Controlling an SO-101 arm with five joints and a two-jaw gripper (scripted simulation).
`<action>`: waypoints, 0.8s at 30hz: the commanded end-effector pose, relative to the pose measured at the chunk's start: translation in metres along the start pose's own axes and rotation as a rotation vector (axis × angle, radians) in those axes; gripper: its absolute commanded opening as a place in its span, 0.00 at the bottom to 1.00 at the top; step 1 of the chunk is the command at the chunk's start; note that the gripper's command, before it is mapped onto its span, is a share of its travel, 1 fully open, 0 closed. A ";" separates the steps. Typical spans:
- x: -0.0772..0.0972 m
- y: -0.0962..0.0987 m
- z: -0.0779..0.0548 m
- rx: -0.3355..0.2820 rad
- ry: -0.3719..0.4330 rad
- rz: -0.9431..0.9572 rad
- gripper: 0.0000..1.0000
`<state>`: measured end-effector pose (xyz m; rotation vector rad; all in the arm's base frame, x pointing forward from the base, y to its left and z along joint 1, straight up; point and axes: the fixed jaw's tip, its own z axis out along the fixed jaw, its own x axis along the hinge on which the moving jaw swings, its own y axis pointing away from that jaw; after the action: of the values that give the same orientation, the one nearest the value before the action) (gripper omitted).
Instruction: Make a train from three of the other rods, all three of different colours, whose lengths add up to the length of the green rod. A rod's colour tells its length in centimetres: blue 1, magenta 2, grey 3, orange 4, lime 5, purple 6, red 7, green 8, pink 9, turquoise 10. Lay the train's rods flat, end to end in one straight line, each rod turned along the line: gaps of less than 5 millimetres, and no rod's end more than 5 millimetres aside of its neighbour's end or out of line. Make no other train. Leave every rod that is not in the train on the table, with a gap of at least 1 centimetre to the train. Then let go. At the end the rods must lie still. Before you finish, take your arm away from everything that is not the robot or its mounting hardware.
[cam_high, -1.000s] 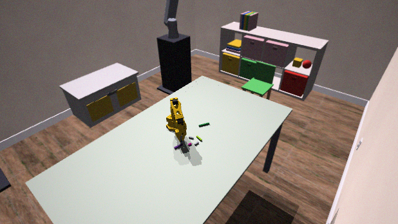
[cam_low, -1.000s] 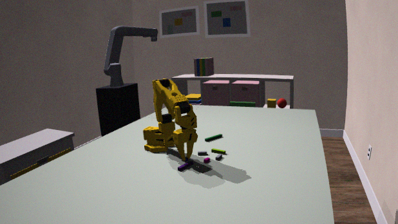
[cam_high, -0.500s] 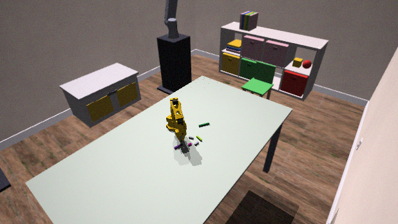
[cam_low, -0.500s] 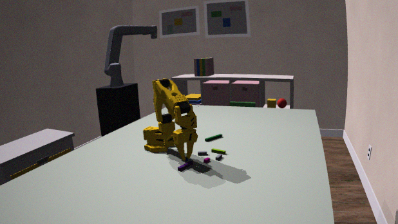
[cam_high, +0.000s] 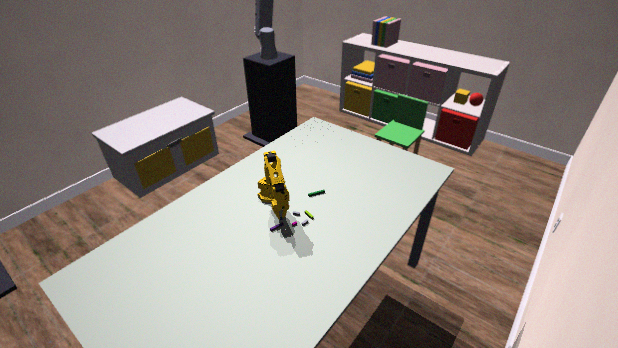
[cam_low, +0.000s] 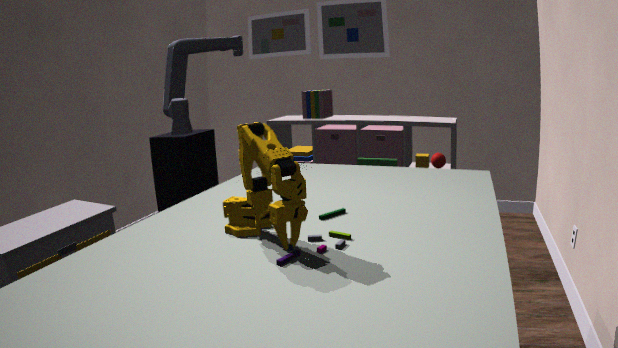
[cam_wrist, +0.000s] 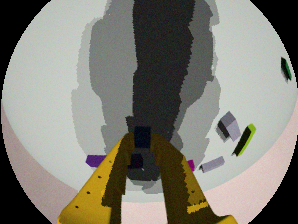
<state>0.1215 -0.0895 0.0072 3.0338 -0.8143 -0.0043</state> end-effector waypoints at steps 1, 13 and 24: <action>0.006 0.000 -0.004 -0.001 0.035 -0.003 0.00; 0.007 -0.002 -0.020 0.000 0.035 -0.003 0.00; 0.005 -0.004 -0.038 0.000 0.035 -0.003 0.00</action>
<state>0.1231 -0.0869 0.0342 3.0372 -0.8102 -0.0158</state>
